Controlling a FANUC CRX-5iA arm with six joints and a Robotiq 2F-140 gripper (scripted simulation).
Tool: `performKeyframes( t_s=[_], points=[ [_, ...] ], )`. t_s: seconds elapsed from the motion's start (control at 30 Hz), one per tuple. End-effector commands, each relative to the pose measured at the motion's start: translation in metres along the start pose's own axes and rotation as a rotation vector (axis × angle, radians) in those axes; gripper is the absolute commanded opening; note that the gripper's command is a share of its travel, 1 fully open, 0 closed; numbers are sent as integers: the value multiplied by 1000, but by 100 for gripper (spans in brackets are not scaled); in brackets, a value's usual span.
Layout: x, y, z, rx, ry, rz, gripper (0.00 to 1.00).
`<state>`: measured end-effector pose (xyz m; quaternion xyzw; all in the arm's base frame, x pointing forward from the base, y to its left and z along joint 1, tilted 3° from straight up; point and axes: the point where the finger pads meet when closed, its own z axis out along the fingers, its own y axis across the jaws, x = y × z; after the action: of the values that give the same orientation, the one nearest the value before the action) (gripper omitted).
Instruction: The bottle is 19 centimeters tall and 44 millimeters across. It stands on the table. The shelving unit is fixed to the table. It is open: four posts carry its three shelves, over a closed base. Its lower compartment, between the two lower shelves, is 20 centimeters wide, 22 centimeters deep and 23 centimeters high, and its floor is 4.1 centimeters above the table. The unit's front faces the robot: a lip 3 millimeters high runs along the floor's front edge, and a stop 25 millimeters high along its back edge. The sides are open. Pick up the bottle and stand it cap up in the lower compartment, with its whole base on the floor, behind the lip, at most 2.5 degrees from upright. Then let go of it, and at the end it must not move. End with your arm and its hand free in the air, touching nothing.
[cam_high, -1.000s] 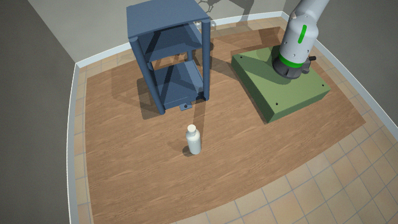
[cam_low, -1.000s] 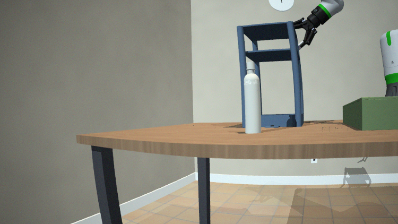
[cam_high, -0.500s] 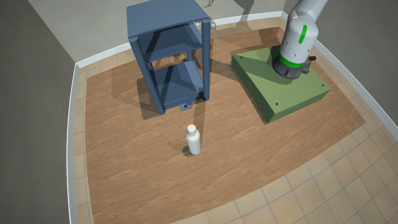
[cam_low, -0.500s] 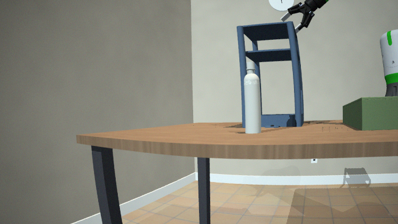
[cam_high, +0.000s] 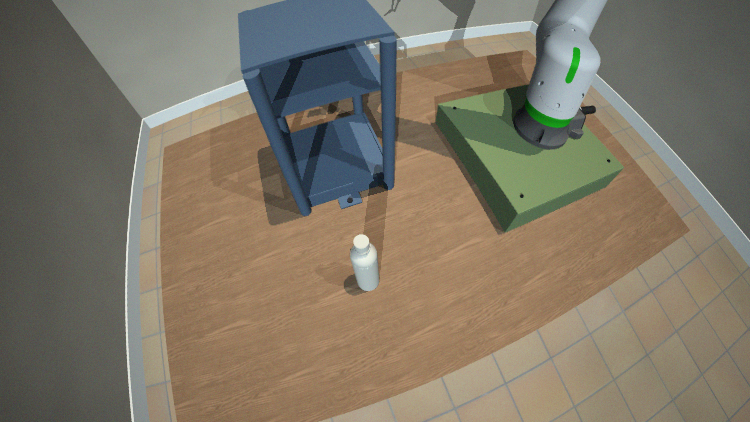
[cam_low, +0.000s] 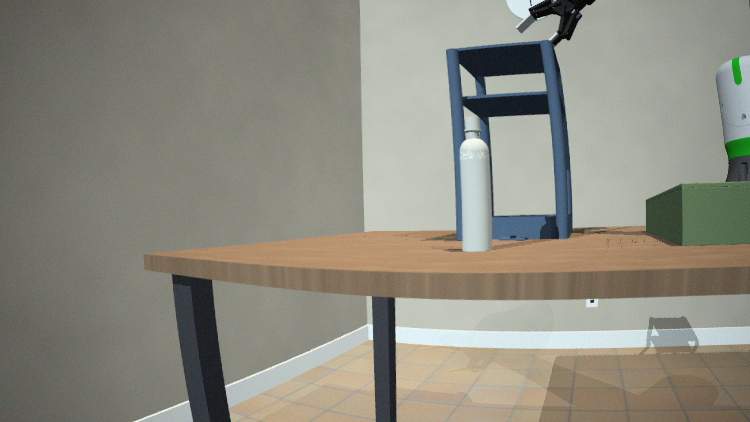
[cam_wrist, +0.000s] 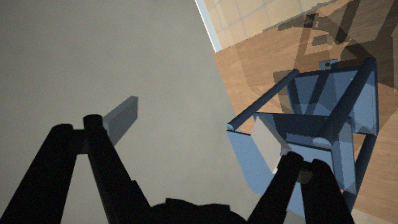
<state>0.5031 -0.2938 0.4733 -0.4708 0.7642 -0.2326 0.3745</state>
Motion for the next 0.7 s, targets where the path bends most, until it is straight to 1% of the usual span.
performKeyframes(
  t_s=[0.0,0.23,0.43,0.5,0.53,0.67],
  points=[
    [-33,8,21,-81,-30,-19,100],
    [-93,29,51,-227,-70,-62,100],
    [-146,53,72,-353,-87,-107,100],
    [-146,53,72,-353,-87,-107,100],
    [-171,65,80,-410,-89,-130,100],
    [-200,81,87,-475,-87,-159,100]
  ],
)
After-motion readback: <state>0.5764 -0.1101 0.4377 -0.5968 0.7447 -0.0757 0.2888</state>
